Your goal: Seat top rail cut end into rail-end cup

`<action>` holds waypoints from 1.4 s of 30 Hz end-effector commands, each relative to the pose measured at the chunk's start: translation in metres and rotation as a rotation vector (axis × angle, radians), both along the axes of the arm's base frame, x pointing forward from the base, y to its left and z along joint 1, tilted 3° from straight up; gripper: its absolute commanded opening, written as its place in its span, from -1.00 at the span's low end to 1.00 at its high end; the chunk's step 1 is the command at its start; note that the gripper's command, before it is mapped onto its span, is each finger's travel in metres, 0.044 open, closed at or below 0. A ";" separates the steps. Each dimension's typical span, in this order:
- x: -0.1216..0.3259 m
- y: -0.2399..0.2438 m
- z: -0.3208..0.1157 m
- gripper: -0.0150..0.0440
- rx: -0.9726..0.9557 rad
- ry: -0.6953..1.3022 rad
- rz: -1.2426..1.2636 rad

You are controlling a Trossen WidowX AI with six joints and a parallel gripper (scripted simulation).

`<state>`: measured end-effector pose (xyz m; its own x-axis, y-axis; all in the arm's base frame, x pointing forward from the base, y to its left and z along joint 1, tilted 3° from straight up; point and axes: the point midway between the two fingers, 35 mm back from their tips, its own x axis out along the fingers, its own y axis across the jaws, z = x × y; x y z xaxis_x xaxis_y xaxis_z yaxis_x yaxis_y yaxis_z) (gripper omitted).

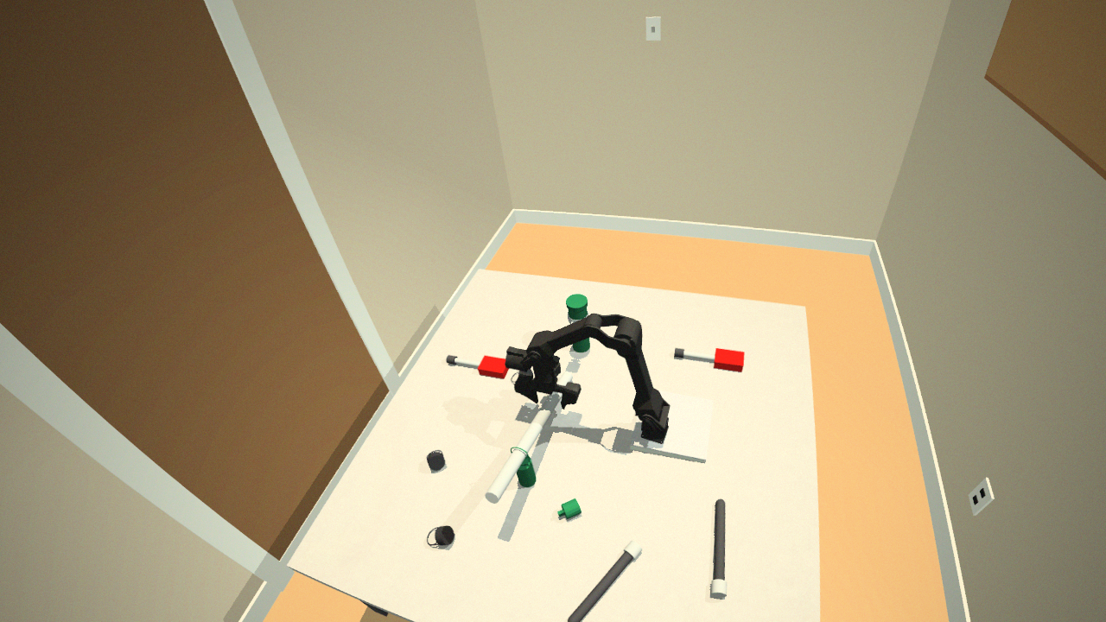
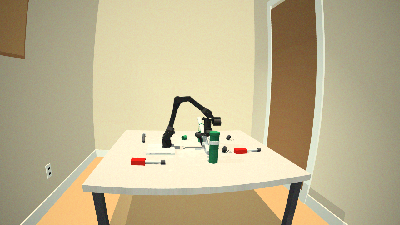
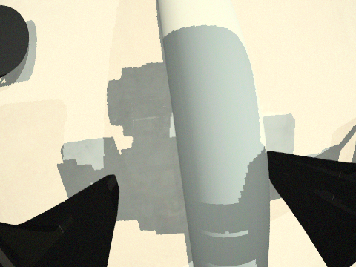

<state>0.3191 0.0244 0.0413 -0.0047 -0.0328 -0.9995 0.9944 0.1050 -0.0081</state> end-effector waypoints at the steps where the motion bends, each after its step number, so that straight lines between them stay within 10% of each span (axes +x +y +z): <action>1: -0.002 0.000 -0.002 0.64 0.004 0.005 0.002; 5: -0.002 0.000 -0.002 0.29 0.004 0.005 0.002; 20: -0.002 0.000 -0.002 -0.05 0.004 0.005 0.002; 25: -0.002 0.000 0.003 -0.49 0.004 0.005 0.002; 42: -0.003 -0.023 0.079 -0.49 -0.312 -0.028 -0.019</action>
